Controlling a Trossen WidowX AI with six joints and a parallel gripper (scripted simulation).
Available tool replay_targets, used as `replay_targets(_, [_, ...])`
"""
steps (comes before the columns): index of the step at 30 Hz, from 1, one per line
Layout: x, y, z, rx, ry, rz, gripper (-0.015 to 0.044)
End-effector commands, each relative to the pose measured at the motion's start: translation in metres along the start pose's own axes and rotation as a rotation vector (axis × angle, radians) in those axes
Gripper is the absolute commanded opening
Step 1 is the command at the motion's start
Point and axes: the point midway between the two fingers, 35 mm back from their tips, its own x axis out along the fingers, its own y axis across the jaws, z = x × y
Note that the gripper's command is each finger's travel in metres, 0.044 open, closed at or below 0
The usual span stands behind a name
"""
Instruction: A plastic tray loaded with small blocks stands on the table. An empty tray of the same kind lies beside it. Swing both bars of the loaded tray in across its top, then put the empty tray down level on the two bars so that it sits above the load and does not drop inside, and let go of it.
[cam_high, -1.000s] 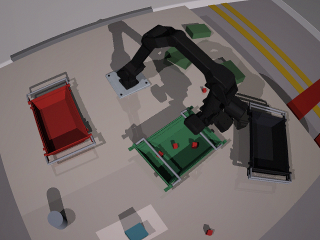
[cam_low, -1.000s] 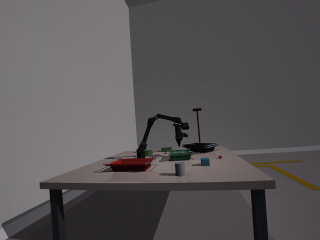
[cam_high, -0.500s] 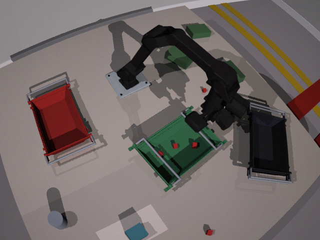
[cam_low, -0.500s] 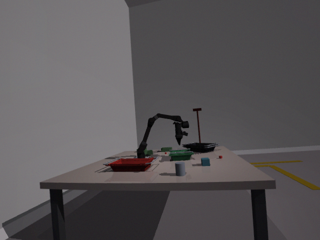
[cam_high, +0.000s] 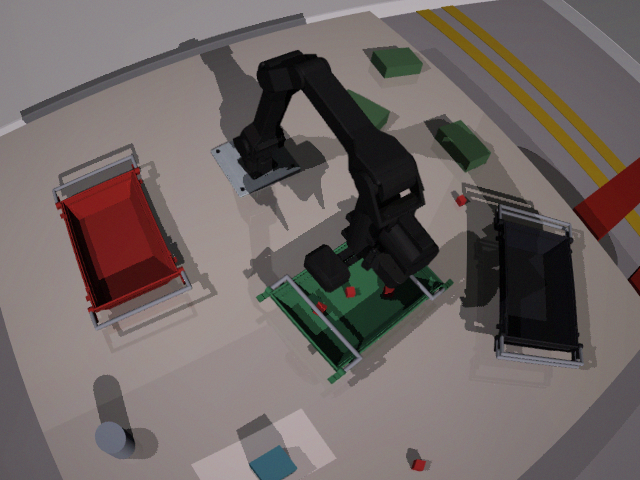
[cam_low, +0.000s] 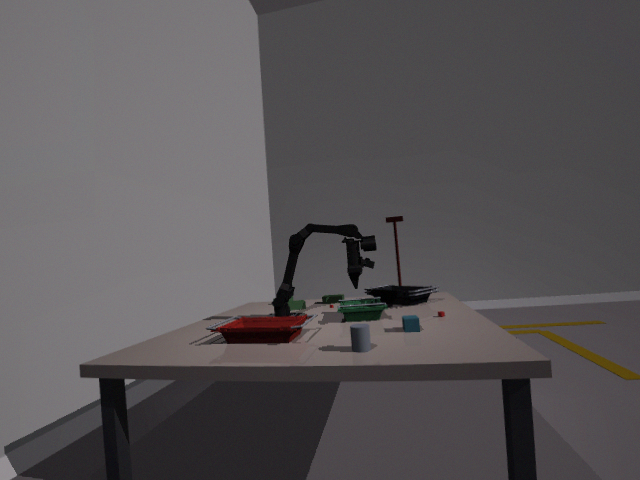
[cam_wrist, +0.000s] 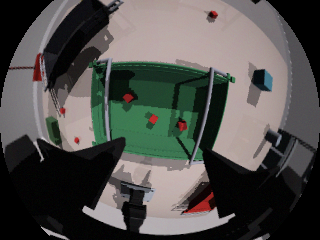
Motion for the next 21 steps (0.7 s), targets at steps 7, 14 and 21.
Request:
replay_targets(7, [0.001, -0.132, -0.083, 0.076, -0.028, -0.013, 0.044])
replay_targets(14, [0.01, -0.193, -0.174, 0.114, -0.006, -0.046, 0.044])
replay_targets(21, [0.021, -0.214, -0.271, 0.133, 0.017, -0.038, 0.044])
